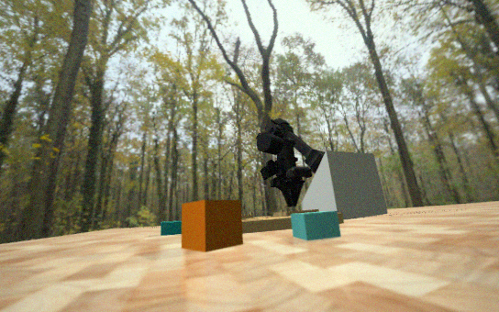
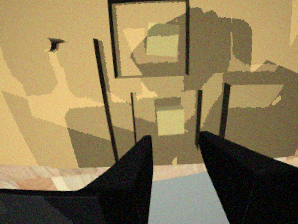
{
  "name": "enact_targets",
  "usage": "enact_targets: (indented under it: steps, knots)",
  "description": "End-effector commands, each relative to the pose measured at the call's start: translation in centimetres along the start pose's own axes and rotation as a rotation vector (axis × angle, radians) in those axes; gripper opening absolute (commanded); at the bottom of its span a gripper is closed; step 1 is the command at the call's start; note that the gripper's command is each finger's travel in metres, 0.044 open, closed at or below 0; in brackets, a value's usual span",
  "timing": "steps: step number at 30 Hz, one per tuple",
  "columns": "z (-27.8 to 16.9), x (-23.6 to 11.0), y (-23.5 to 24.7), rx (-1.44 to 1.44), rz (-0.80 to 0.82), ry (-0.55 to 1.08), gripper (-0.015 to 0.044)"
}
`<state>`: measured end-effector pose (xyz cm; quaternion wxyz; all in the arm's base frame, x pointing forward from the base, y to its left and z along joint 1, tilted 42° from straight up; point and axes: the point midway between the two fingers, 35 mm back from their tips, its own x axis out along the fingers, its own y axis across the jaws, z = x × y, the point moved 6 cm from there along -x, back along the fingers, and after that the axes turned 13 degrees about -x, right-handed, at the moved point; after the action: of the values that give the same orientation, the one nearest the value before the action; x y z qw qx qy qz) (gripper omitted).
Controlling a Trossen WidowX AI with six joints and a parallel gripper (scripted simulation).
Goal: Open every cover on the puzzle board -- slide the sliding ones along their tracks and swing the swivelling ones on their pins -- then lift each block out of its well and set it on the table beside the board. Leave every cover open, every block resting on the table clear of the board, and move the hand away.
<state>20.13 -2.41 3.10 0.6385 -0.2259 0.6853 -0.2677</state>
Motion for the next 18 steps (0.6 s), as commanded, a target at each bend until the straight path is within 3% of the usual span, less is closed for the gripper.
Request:
enact_targets:
  steps: [1,18]
  knots:
    - [0.0,0.2,0.0,-0.005,-0.004,-0.002,0.0144]
    - [0.0,1.9,0.0,-0.005,-0.004,-0.002,0.0144]
